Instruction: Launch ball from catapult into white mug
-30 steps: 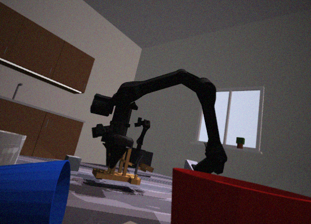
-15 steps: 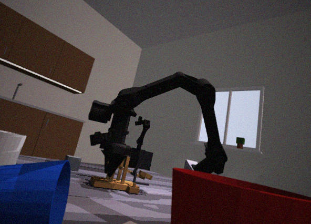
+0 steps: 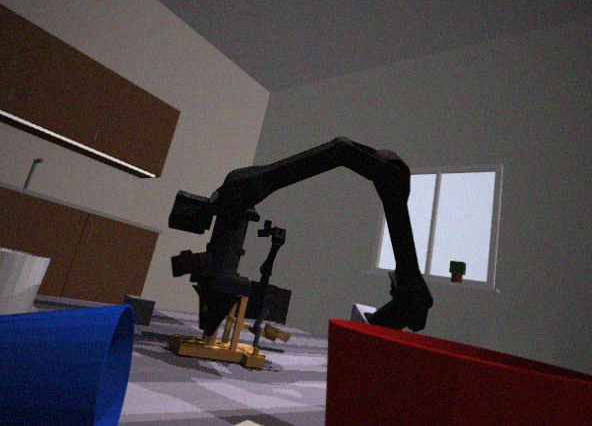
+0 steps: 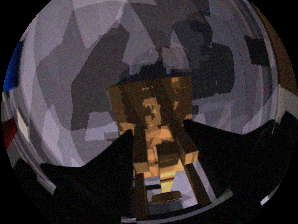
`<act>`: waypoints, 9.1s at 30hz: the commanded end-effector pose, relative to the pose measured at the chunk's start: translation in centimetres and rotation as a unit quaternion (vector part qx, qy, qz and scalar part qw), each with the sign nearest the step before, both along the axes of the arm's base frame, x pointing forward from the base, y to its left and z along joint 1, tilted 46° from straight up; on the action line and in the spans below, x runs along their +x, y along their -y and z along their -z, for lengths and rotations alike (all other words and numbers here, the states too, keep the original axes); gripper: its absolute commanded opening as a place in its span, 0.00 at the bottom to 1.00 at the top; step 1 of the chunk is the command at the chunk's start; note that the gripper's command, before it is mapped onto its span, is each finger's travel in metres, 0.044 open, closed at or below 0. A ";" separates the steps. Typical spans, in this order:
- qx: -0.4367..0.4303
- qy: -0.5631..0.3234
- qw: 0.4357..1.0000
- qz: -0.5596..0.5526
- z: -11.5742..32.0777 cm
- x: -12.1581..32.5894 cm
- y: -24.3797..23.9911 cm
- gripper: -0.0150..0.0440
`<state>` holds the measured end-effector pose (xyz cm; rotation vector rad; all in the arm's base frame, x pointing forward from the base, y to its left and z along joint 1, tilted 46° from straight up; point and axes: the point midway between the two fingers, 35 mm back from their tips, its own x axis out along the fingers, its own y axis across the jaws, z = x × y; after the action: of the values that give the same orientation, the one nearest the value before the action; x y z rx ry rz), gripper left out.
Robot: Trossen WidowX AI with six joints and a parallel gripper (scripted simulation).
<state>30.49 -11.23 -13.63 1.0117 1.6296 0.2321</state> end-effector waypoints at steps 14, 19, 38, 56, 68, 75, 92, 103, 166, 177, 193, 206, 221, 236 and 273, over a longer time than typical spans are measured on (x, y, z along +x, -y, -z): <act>-0.002 0.000 1.000 0.000 -7.0 -0.3 7.2 1.00; -0.004 0.002 1.000 0.006 -6.3 -0.1 6.7 1.00; -0.001 0.000 1.000 0.005 -2.7 -0.2 2.8 1.00; 0.000 0.001 1.000 0.005 -0.6 -0.1 0.7 1.00; -0.001 0.002 1.000 0.003 0.1 -0.1 0.0 0.91; -0.001 0.002 1.000 0.003 0.1 -0.1 0.0 0.60; -0.001 0.001 1.000 0.004 -3.3 -0.1 3.5 0.25; -0.001 0.001 1.000 0.004 -2.2 0.0 2.4 0.25; -0.010 0.008 1.000 0.009 -10.2 -0.5 10.4 1.00; -0.020 0.050 0.998 -0.042 -16.7 0.5 -0.6 0.76; 0.001 0.156 0.976 -0.151 -22.2 -10.3 -17.8 0.76; 0.004 0.161 0.975 -0.156 -21.4 -11.4 -19.6 0.76; 0.003 0.161 0.975 -0.156 -19.9 -11.3 -21.1 0.76; 0.005 0.161 0.975 -0.156 -18.7 -11.4 -22.5 0.67; -0.003 0.158 0.975 -0.157 -26.1 -11.8 -14.5 0.25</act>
<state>18.93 4.21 11.42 0.6694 1.4900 0.5659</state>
